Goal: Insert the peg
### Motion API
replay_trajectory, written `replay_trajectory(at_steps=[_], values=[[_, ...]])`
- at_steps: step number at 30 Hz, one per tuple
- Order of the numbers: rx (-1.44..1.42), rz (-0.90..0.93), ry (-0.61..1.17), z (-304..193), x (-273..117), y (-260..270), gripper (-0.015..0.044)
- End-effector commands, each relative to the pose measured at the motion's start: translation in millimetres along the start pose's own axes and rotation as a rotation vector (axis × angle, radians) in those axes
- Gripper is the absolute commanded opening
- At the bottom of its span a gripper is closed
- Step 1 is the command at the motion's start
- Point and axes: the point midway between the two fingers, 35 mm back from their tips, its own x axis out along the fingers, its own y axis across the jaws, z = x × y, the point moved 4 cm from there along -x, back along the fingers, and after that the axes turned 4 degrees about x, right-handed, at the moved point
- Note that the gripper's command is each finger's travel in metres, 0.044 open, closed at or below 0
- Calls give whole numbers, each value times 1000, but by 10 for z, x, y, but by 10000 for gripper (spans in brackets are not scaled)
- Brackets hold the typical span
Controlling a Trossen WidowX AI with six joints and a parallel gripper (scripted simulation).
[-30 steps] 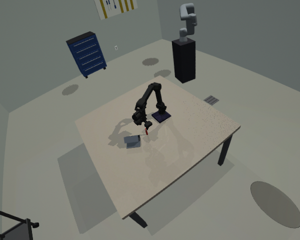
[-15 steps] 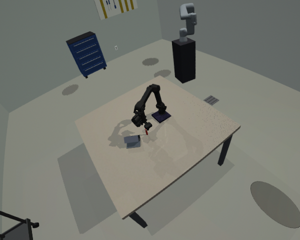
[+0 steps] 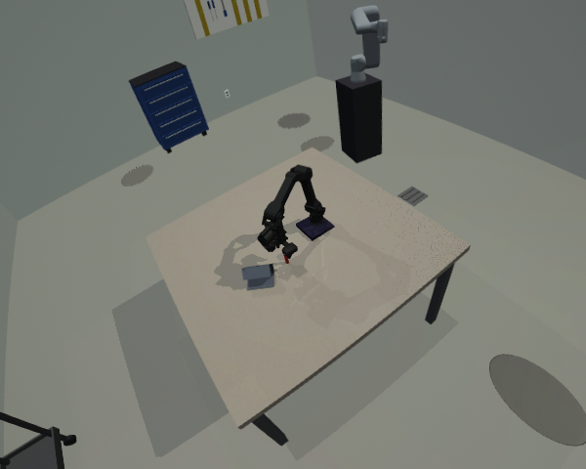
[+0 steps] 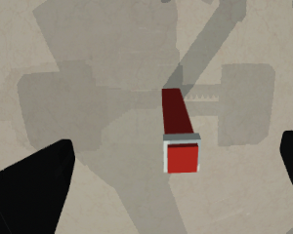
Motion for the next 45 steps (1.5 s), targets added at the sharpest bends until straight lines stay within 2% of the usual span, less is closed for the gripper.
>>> replay_trajectory(at_steps=[1, 25, 41, 45], values=[[4, 1, 12, -20, 95, -1, 440], [4, 1, 12, -43, 392, -8, 440], [0, -2, 4, -23, 363, -6, 20], [0, -2, 4, -23, 363, -6, 0]])
